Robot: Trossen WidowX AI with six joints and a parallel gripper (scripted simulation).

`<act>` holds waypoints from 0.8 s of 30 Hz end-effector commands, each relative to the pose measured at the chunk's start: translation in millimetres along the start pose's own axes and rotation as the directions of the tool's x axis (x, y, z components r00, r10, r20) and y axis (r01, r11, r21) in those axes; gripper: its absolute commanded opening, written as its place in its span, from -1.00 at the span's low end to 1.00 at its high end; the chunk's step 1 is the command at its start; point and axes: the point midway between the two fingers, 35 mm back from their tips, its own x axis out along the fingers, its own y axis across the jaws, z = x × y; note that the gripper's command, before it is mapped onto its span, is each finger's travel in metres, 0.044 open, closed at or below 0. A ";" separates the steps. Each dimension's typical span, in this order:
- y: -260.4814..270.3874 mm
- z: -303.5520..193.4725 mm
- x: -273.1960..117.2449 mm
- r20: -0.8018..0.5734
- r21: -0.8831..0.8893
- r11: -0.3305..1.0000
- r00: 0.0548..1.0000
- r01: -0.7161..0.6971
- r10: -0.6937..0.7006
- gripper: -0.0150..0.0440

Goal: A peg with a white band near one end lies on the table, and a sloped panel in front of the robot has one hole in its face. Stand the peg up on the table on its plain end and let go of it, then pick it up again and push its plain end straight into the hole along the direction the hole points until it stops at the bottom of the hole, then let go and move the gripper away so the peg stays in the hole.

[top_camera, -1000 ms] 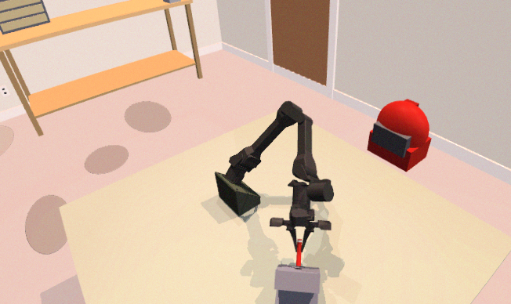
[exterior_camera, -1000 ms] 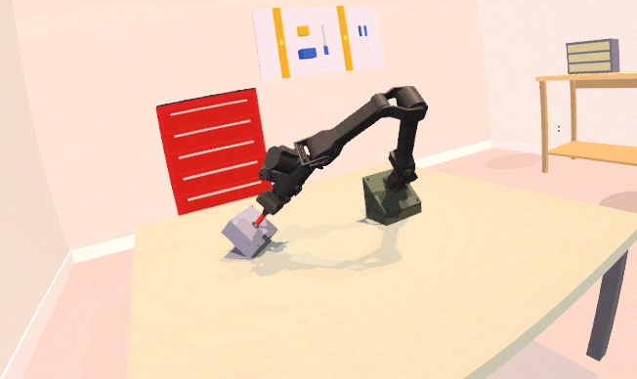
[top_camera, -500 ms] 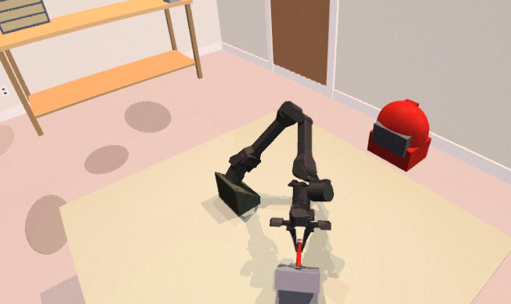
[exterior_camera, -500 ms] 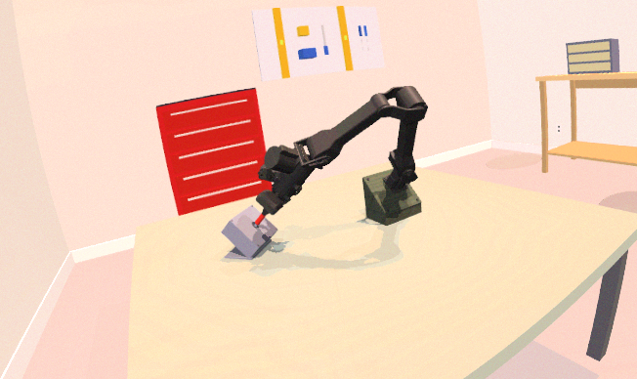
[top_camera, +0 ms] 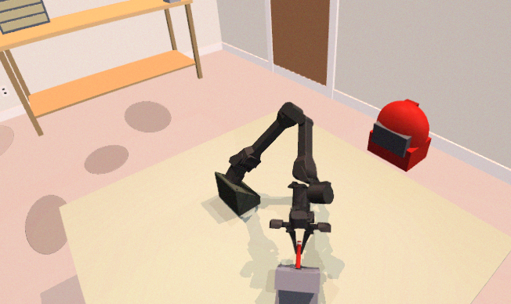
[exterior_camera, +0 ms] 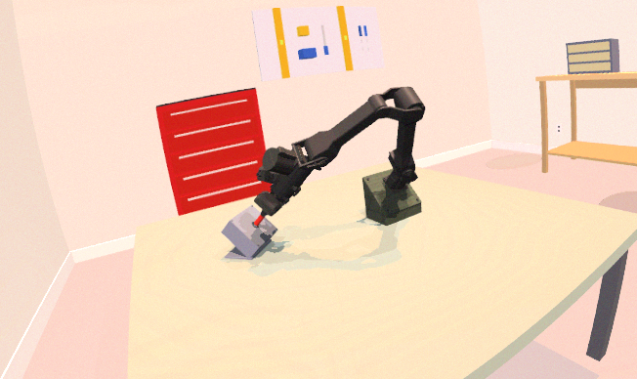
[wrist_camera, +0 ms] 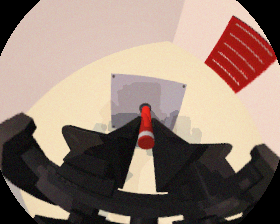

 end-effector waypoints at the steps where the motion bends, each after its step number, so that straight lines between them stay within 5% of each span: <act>1: 2.1 1.2 1.0 0.003 -0.003 1.000 1.000 -0.005 0.005 -0.49; 24: 2.0 1.3 16.0 0.003 -0.003 1.000 1.000 -0.006 0.006 -0.49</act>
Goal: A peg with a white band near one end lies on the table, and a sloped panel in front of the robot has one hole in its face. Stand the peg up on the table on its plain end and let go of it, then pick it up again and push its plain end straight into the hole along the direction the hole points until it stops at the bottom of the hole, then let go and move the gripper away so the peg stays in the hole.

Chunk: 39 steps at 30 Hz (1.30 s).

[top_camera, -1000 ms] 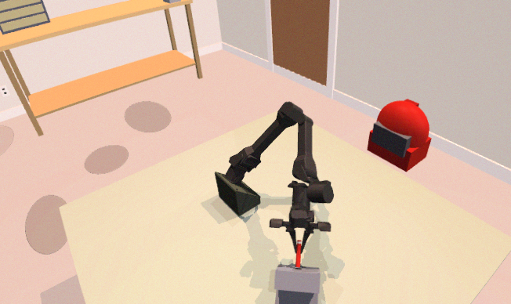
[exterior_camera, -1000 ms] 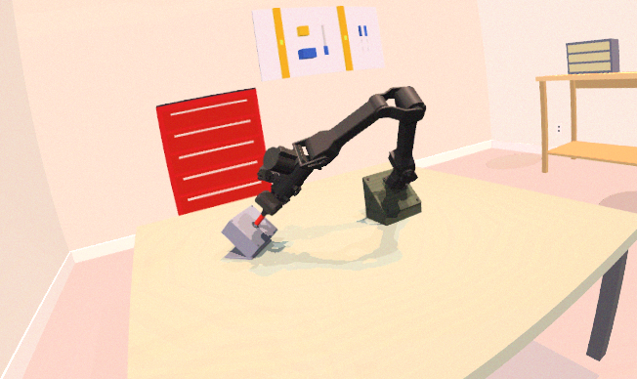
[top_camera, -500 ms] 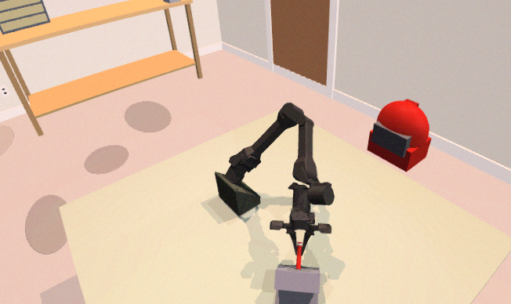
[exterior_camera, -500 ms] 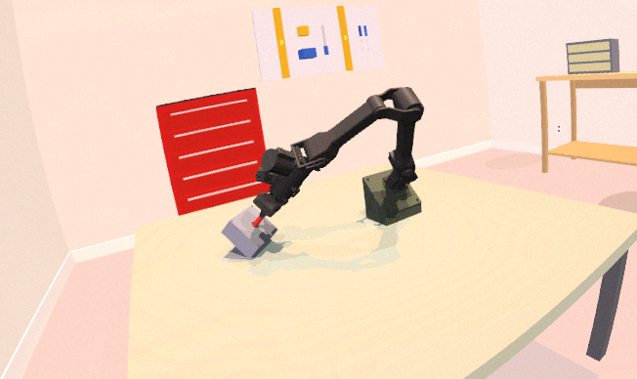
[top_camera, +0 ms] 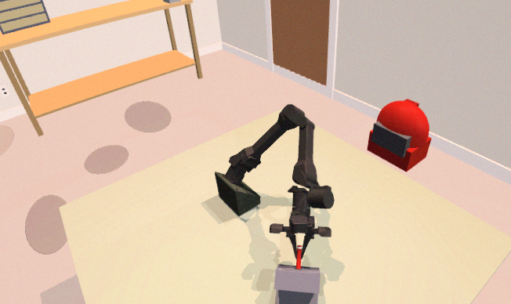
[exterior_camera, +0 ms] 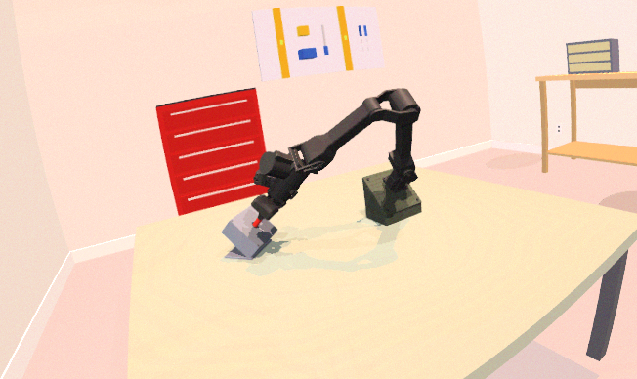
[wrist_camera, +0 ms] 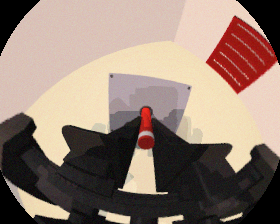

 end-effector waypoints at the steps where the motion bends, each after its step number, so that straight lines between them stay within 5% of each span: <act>1: 0.5 0.8 3.2 0.004 0.003 1.000 1.000 -0.001 0.001 -0.49; 33: -0.2 0.3 14.5 -0.002 0.000 1.000 1.000 -0.001 0.001 -0.49; 39: -0.2 0.3 14.5 -0.002 0.000 1.000 1.000 -0.001 0.001 0.04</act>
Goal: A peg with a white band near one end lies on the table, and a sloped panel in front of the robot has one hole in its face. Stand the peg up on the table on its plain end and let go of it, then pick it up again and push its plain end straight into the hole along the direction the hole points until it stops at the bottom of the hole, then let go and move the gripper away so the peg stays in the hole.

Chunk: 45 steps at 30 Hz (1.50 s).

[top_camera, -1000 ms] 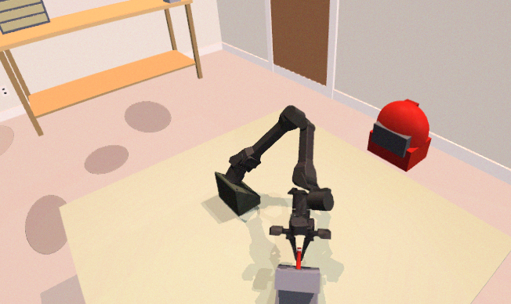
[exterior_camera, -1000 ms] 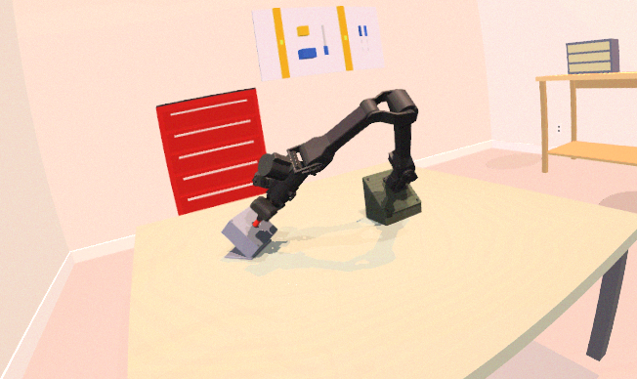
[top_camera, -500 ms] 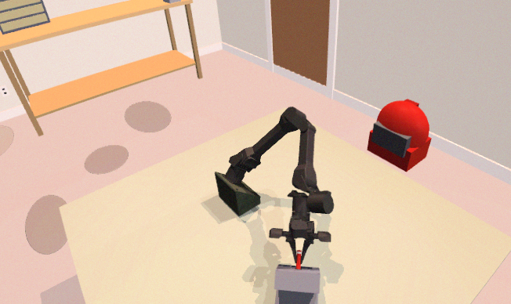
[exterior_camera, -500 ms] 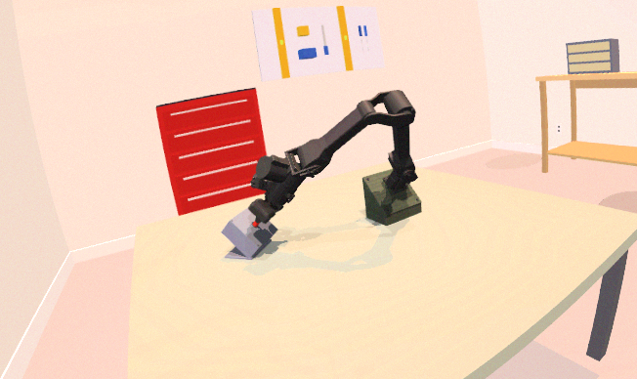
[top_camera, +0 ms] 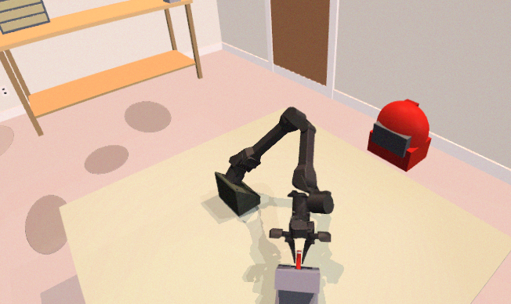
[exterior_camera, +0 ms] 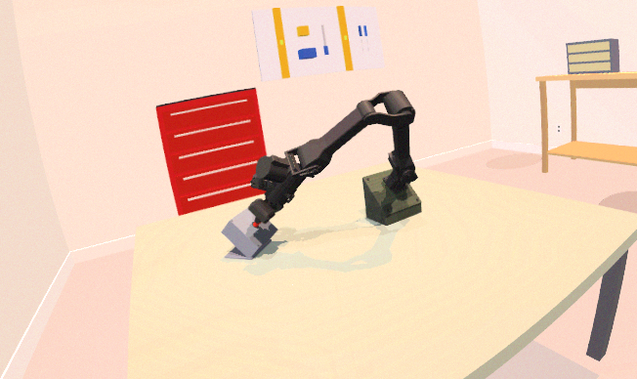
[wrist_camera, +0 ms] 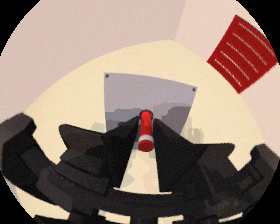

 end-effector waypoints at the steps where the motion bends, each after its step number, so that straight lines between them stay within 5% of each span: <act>1: -0.1 -0.1 -0.1 0.000 0.000 1.000 1.000 0.000 0.000 0.13; 11: 0.2 0.2 -3.5 0.001 0.000 1.000 1.000 0.001 -0.001 1.00; 45: 3.5 3.1 -51.2 0.007 0.003 1.000 1.000 0.002 -0.002 1.00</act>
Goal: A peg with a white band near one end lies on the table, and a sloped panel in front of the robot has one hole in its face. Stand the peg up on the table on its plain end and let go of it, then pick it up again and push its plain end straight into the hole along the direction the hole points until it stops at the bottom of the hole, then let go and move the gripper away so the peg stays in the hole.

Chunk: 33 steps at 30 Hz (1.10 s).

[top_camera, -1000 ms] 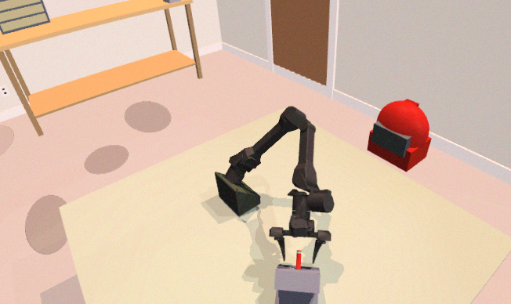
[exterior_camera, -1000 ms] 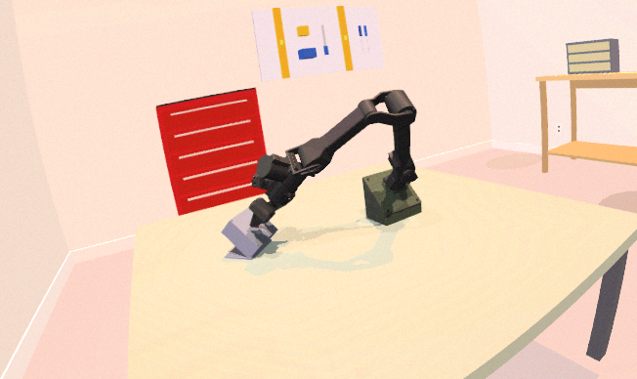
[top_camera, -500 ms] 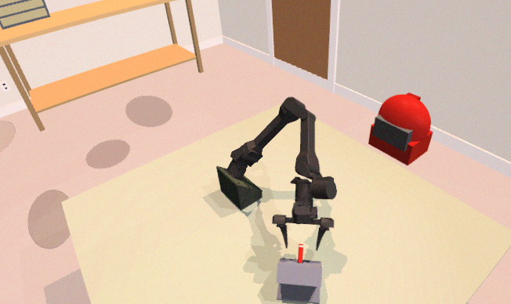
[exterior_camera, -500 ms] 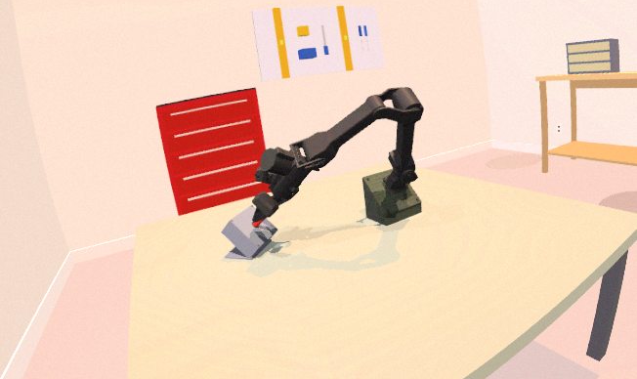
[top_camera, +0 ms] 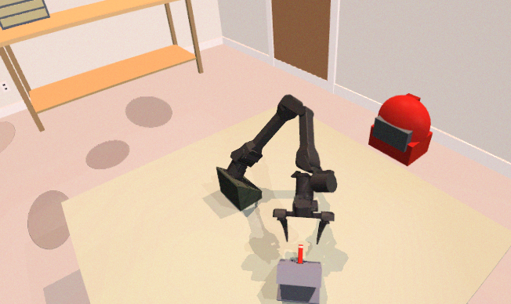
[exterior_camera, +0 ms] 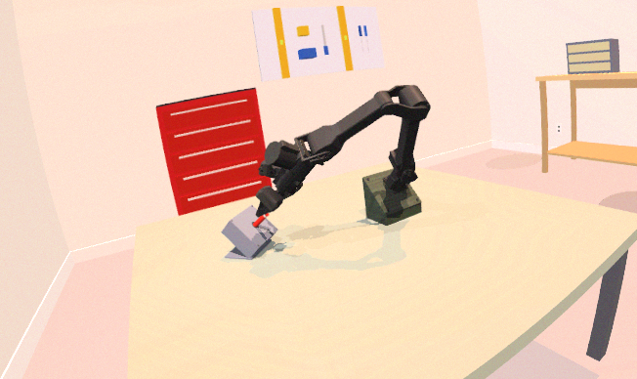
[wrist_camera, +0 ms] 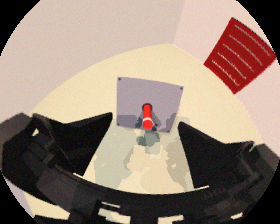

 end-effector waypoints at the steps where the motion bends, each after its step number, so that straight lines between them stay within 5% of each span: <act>1: 0.3 0.2 -6.9 -0.002 -0.002 1.000 1.000 -0.002 0.002 1.00; 33: 0.5 1.6 -50.3 0.003 0.000 1.000 1.000 -0.001 0.001 1.00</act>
